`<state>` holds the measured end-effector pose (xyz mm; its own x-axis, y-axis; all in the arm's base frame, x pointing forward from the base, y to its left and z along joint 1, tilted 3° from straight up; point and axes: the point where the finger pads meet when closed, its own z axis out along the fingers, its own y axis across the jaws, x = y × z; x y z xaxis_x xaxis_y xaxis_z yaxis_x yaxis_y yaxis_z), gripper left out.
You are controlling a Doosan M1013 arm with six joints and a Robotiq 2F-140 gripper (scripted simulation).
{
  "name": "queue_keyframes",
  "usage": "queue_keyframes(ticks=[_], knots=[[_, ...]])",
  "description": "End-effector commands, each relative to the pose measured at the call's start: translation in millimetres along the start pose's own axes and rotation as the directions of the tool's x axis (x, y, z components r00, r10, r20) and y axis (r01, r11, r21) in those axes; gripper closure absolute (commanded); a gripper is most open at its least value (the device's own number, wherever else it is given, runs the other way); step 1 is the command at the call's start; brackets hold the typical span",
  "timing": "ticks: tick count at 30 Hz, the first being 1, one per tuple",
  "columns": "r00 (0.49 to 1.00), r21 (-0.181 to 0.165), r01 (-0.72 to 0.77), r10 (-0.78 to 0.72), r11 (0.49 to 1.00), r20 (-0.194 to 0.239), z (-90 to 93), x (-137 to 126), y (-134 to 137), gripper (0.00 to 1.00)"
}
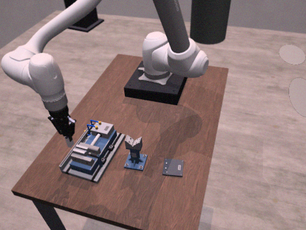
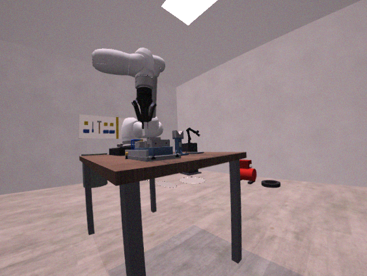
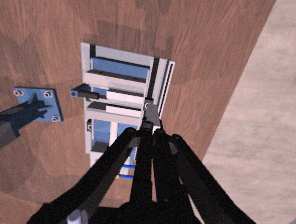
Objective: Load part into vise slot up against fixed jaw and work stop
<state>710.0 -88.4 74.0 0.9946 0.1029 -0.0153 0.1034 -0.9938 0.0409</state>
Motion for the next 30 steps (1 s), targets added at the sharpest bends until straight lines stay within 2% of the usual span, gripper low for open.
queue_keyframes(ticks=[1,30], knots=[[1.0,-0.001,0.005,-0.005,1.0,0.002,4.0,-2.4,3.0,1.0],[1.0,-0.001,0.005,-0.005,1.0,0.002,9.0,-2.4,3.0,1.0]])
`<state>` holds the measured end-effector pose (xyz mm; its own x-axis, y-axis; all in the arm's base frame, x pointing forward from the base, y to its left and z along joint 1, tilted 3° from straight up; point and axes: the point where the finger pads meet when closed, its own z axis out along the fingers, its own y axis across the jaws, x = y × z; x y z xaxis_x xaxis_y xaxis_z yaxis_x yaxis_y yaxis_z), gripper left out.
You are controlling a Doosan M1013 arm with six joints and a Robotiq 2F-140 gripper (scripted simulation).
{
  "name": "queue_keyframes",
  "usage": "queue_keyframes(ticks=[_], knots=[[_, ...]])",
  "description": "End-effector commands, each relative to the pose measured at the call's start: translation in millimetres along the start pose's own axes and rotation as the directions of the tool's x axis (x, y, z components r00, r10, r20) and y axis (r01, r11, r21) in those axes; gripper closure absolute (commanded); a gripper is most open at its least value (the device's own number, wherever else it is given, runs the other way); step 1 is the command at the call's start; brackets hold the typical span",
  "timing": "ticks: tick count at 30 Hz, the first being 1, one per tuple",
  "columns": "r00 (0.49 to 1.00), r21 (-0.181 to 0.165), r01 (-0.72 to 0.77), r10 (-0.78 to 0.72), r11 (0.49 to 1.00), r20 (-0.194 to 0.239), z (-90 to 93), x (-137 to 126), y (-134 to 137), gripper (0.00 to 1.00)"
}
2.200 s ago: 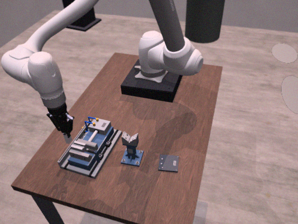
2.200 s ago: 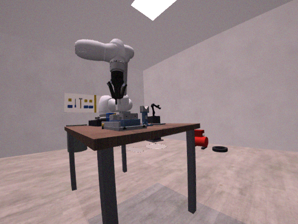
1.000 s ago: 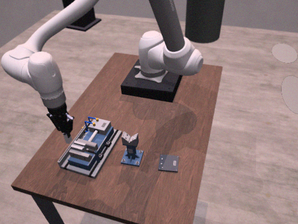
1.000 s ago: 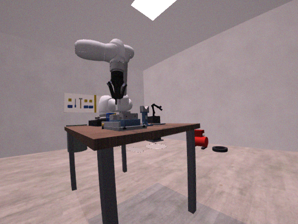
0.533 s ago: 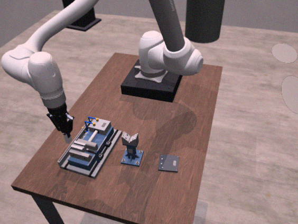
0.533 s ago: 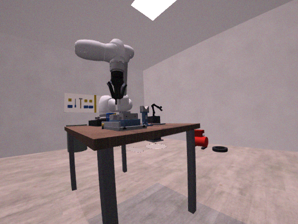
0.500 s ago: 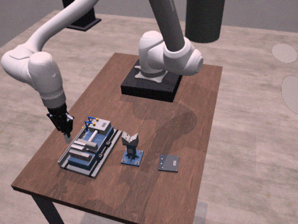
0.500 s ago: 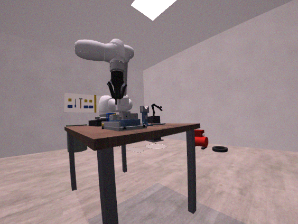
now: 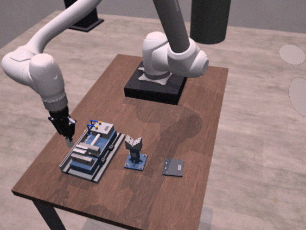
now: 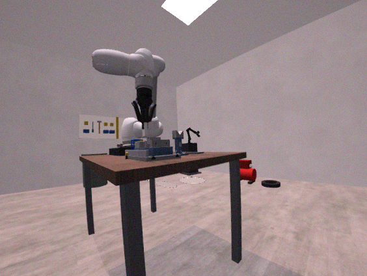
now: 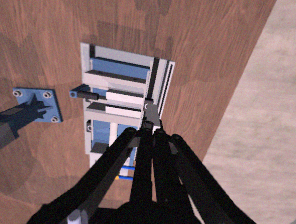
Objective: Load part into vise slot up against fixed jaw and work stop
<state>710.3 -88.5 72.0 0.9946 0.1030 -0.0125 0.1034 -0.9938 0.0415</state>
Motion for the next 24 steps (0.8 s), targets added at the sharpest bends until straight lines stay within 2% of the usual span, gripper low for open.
queue_keyframes(ticks=[1,24], knots=[[1.0,-0.001,0.005,-0.005,1.0,0.005,7.0,-2.7,2.9,1.0],[1.0,-0.001,0.005,-0.005,1.0,0.005,11.6,-2.8,2.9,1.0]])
